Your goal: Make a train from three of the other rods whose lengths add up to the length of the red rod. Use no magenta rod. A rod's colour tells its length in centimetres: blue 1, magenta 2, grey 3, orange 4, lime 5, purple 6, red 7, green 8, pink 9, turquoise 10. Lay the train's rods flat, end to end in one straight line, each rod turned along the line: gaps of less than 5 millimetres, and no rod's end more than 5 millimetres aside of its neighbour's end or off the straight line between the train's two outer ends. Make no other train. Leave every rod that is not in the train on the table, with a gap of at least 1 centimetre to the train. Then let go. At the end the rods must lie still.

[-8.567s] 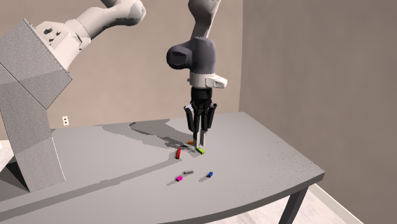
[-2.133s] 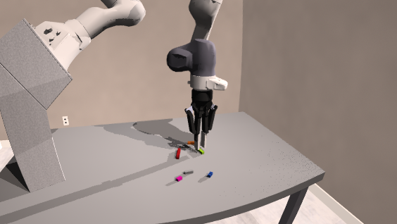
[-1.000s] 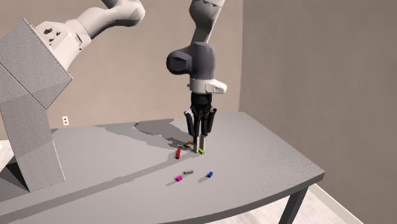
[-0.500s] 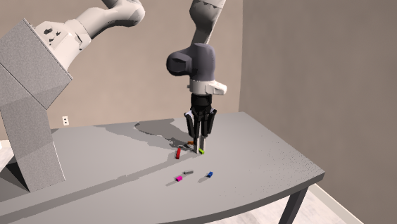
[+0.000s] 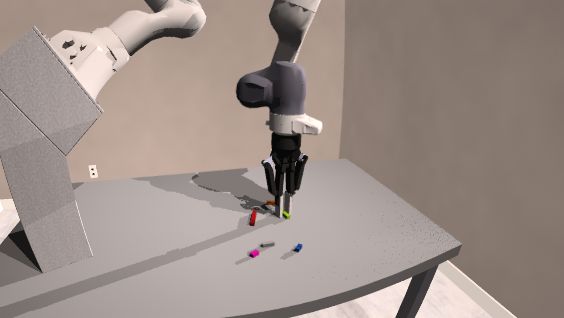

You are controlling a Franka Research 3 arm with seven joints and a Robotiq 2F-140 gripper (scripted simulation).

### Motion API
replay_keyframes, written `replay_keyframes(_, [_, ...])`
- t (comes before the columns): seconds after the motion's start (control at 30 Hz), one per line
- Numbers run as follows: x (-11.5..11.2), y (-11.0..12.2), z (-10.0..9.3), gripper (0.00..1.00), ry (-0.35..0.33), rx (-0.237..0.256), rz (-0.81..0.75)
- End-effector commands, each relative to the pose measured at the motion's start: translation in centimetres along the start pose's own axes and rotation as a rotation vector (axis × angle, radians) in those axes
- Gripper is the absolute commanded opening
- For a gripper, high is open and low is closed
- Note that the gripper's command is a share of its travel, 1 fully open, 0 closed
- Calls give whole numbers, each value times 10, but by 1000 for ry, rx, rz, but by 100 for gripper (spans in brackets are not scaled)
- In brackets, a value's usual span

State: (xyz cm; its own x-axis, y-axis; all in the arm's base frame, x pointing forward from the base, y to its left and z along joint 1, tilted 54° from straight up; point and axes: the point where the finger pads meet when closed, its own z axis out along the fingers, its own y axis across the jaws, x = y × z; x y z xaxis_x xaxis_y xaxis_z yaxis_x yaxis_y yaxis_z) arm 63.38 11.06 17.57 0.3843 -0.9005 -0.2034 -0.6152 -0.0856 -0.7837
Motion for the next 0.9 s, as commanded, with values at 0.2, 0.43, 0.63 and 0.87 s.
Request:
replay_keyframes(0.2, [0, -2, 0, 15, 0, 4, -6])
replay_keyframes(0.43, [0, -2, 0, 15, 0, 4, -6])
replay_keyframes(0.63, [0, -2, 0, 3, 0, 4, -6])
replay_keyframes(0.87, [0, -2, 0, 3, 0, 4, -6])
